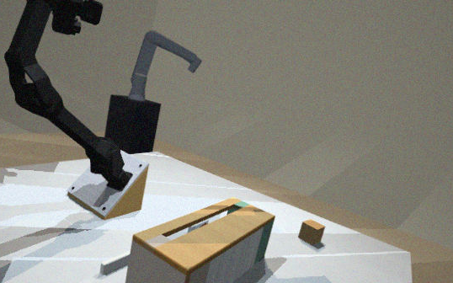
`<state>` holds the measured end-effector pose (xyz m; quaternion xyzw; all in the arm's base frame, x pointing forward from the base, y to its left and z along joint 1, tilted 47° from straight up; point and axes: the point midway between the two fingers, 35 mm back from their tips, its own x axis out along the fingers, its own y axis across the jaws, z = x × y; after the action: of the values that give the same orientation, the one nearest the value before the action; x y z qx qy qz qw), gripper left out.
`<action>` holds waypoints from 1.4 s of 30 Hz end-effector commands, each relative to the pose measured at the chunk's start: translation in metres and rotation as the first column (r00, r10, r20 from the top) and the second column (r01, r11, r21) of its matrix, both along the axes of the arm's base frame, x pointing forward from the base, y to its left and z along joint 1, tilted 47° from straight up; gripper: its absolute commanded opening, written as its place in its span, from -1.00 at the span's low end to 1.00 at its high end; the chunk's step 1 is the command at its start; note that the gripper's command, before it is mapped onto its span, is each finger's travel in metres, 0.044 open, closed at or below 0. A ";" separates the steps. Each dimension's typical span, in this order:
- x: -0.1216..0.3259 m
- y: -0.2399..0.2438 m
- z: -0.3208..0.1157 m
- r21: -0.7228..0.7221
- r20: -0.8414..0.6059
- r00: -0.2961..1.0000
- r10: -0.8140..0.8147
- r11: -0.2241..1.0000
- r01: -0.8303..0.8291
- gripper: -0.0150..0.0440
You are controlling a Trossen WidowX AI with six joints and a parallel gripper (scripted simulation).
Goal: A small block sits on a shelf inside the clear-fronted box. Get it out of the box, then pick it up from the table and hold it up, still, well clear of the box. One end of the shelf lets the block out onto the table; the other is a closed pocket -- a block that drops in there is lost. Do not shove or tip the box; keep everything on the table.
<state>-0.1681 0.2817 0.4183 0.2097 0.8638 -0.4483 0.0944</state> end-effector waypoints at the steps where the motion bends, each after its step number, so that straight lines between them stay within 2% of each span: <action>1: 0.002 0.002 -0.001 -0.017 -0.001 1.000 -0.015 1.000 0.015 0.86; 3: 0.017 0.015 -0.012 -0.148 0.000 0.991 -0.134 0.980 0.132 0.86; 5: 0.042 0.033 -0.028 -0.336 0.017 0.949 -0.315 0.892 0.302 0.86; 7: 0.069 0.048 -0.045 -0.502 0.054 0.871 -0.488 0.741 0.446 0.86; 9: 0.098 0.059 -0.061 -0.640 0.109 0.760 -0.640 0.540 0.546 0.86; 12: 0.129 0.067 -0.077 -0.746 0.176 0.619 -0.766 0.306 0.591 0.86; 15: 0.159 0.072 -0.092 -0.814 0.249 0.465 -0.849 0.077 0.576 0.86; 19: 0.199 0.073 -0.111 -0.857 0.356 0.247 -0.901 -0.209 0.471 0.86; 23: 0.239 0.069 -0.131 -0.847 0.480 0.022 -0.877 -0.457 0.271 0.86; 26: 0.267 0.062 -0.145 -0.809 0.571 -0.130 -0.811 -0.582 0.081 0.86; 30: 0.303 0.049 -0.164 -0.730 0.680 -0.295 -0.671 -0.655 -0.194 0.86; 34: 0.336 0.032 -0.180 -0.644 0.764 -0.409 -0.498 -0.620 -0.449 0.86; 38: 0.369 0.009 -0.196 -0.554 0.832 -0.472 -0.293 -0.486 -0.675 0.86; 42: 0.398 -0.018 -0.213 -0.470 0.880 -0.469 -0.072 -0.262 -0.843 0.86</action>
<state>0.1873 0.3029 0.2364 -0.3405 0.3869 0.5863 0.6250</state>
